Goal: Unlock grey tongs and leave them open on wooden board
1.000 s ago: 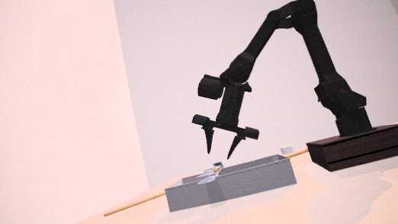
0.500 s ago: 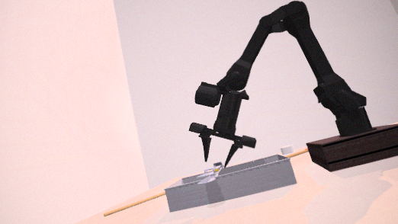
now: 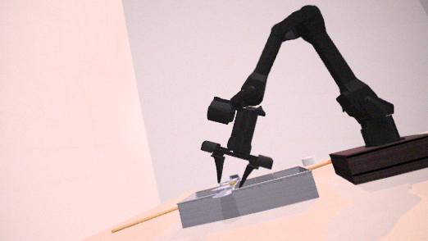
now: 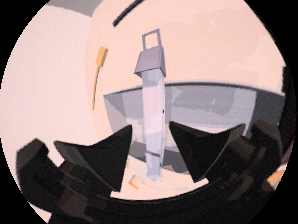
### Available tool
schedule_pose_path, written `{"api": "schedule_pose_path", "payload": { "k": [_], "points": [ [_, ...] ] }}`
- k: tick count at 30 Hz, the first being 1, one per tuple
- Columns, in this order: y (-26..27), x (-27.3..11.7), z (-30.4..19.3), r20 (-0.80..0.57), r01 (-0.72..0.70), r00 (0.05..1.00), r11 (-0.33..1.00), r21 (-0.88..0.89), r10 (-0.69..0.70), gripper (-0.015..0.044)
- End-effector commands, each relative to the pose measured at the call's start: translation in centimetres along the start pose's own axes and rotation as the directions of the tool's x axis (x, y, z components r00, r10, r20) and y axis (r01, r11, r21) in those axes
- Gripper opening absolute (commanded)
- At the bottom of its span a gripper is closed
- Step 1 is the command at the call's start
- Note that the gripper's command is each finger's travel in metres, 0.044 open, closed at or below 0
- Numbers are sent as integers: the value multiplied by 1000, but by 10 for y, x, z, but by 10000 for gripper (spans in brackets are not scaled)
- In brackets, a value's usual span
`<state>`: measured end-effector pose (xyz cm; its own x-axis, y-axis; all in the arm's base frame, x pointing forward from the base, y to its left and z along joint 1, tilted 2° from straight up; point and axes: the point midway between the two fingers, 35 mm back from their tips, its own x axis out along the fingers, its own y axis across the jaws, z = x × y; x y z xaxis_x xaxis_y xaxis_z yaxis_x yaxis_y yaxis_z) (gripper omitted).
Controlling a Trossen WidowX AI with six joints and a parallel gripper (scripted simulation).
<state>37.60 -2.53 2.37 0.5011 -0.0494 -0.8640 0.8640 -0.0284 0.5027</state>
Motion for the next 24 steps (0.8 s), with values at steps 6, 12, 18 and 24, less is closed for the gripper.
{"api": "schedule_pose_path", "payload": {
  "k": [6, 12, 18, 24],
  "points": [
    [-1, 15, -1, -6, 1, 1000, 1000, -4, -1, 260],
    [-2, 24, -1, -6, 1, 1000, 1000, -4, -1, 260],
    [-2, 25, 0, 0, 0, 1000, 1000, 0, 0, 208],
    [-2, 25, 0, 0, 0, 1000, 1000, 0, 0, 89]
  ]
}}
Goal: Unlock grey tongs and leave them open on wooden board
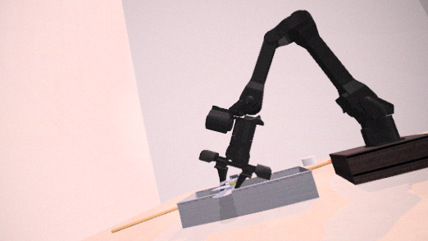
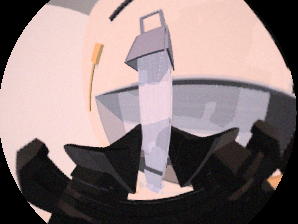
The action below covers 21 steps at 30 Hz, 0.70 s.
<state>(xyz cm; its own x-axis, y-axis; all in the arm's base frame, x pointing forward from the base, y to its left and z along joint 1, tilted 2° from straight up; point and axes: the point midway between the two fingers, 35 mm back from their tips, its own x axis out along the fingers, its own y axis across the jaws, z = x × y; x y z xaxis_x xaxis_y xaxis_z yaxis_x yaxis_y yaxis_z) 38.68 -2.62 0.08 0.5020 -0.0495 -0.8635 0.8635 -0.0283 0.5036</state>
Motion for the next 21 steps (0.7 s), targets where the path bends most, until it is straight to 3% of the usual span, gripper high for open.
{"api": "schedule_pose_path", "payload": {
  "k": [1, 7, 14, 21],
  "points": [
    [0, 0, 0, 0, 1, 1000, 1000, 0, -1, 82],
    [0, 0, 0, 0, 1, 1000, 1000, 0, -1, 42],
    [5, -7, 0, -1, 1, 1000, 1000, 0, -1, -141],
    [39, -67, 0, -6, 1, 1000, 1000, -4, -1, -150]
  ]
}}
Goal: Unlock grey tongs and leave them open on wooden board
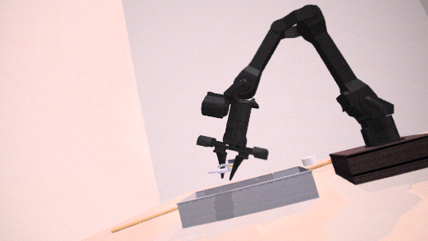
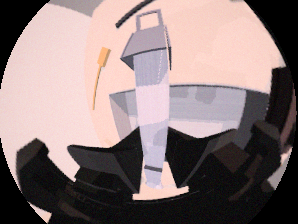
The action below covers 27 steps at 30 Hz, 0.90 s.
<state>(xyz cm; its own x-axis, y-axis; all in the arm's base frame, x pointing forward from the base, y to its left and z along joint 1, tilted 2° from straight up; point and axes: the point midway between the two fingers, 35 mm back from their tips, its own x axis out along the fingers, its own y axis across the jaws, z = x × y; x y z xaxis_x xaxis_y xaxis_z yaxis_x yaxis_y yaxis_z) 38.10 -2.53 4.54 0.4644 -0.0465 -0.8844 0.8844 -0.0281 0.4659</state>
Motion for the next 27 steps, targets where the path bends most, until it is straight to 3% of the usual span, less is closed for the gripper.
{"api": "schedule_pose_path", "payload": {
  "k": [1, 13, 27],
  "points": [
    [20, -26, 0, -5, -42, 999, 999, -2, 42, -150],
    [20, -26, 0, -5, -28, 1000, 1000, -2, 28, -150],
    [19, -21, -3, -8, 159, 987, 987, -2, -159, -150]
  ]
}}
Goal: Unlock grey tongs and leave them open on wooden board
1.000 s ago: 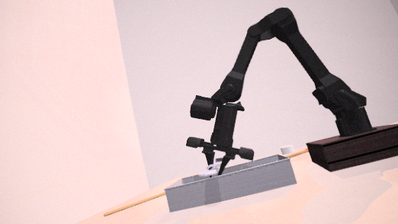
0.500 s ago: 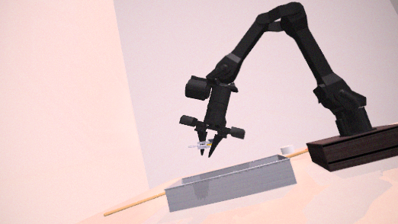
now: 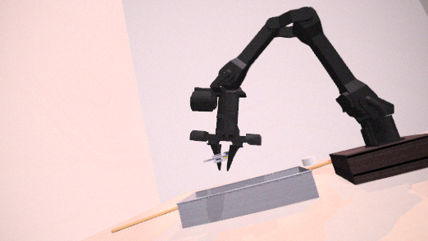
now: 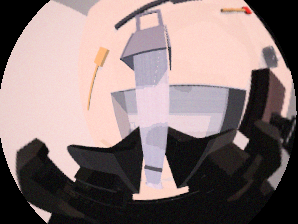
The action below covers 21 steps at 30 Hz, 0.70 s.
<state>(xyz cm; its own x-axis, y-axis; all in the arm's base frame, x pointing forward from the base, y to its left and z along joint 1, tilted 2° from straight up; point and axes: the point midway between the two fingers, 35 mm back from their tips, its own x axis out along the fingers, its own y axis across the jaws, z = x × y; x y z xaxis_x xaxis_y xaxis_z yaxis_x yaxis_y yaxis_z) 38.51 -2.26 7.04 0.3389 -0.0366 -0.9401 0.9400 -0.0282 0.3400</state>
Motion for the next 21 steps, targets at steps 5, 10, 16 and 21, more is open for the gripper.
{"api": "schedule_pose_path", "payload": {
  "k": [5, 10, 16, 21],
  "points": [
    [2, -1, -2, -3, 93, 996, 996, 5, -93, -150],
    [1, -2, -3, -3, 163, 987, 987, 4, -163, -150],
    [-1, -3, -4, -2, 246, 969, 969, 4, -246, -150],
    [-4, -6, -5, -1, 313, 950, 950, 4, -313, -150]
  ]
}}
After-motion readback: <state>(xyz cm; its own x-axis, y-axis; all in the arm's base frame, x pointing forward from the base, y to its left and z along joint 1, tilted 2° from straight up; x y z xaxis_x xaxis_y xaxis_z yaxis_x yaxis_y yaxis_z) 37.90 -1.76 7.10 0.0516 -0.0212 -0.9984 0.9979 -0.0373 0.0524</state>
